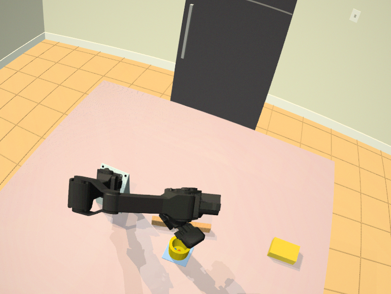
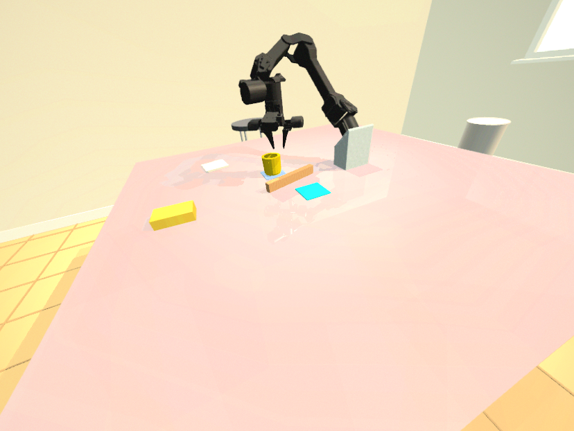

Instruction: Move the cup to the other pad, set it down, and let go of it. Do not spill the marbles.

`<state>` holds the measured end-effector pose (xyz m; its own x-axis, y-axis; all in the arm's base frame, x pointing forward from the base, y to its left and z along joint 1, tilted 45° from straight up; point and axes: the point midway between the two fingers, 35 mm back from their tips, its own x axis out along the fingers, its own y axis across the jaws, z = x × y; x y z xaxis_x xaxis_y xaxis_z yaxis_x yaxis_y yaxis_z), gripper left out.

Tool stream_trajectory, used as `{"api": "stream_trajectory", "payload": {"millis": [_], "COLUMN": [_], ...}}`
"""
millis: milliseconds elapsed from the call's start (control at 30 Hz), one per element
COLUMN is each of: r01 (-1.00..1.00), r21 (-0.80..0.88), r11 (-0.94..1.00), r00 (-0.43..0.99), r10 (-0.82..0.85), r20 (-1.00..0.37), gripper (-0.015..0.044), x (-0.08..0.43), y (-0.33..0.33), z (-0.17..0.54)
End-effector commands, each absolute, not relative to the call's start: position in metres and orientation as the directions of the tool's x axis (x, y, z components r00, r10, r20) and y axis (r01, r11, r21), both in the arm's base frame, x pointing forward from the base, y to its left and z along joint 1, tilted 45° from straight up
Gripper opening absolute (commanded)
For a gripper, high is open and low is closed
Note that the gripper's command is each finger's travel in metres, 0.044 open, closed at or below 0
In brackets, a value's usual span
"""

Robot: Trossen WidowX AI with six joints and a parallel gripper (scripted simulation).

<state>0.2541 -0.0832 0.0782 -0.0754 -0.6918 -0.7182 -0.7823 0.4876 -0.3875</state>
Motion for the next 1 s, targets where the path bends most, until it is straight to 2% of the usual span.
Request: {"api": "stream_trajectory", "payload": {"millis": [0, 967], "r01": [-0.791, -0.791], "r21": [-0.383, -0.383], "r11": [0.478, 0.477], "r00": [-0.078, -0.077], "r10": [-0.699, -0.699], "r20": [-0.711, -0.711], "gripper": [0.0167, 0.0167], "x": [0.256, 0.254], "y": [-0.085, -0.118], "z": [0.079, 0.046]}}
